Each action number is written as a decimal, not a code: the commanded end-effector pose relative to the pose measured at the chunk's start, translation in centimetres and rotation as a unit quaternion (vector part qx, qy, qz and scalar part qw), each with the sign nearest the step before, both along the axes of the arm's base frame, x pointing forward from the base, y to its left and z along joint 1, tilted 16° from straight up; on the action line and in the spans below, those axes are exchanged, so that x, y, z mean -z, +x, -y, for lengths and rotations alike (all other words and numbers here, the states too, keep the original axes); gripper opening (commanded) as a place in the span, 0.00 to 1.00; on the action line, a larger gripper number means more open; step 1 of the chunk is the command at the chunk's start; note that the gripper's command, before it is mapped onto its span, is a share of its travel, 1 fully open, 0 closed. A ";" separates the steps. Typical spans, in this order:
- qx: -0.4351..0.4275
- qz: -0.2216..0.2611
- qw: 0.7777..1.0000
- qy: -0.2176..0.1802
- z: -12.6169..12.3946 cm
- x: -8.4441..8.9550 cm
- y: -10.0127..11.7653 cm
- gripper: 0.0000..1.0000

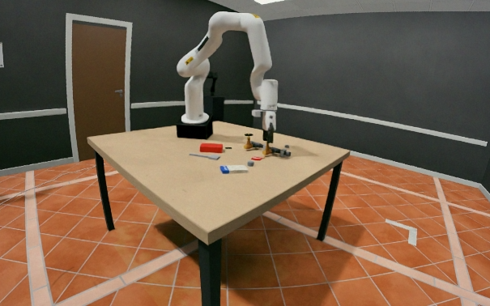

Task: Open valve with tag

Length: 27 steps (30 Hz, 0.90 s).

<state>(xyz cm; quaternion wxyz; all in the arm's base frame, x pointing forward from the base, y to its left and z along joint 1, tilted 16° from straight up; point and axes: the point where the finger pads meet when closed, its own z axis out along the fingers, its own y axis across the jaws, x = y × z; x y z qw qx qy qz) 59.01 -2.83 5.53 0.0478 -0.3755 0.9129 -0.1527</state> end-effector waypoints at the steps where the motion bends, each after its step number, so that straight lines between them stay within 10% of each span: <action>1: 0.000 0.007 1.000 -0.003 0.0 -0.1 0.1 1.00; 7: 0.000 0.007 1.000 -0.003 0.0 -0.1 0.1 1.00; 8: 0.000 0.007 1.000 -0.003 0.0 -0.1 0.1 0.00; 27: 0.000 0.007 1.000 -0.003 0.0 -0.1 0.1 0.00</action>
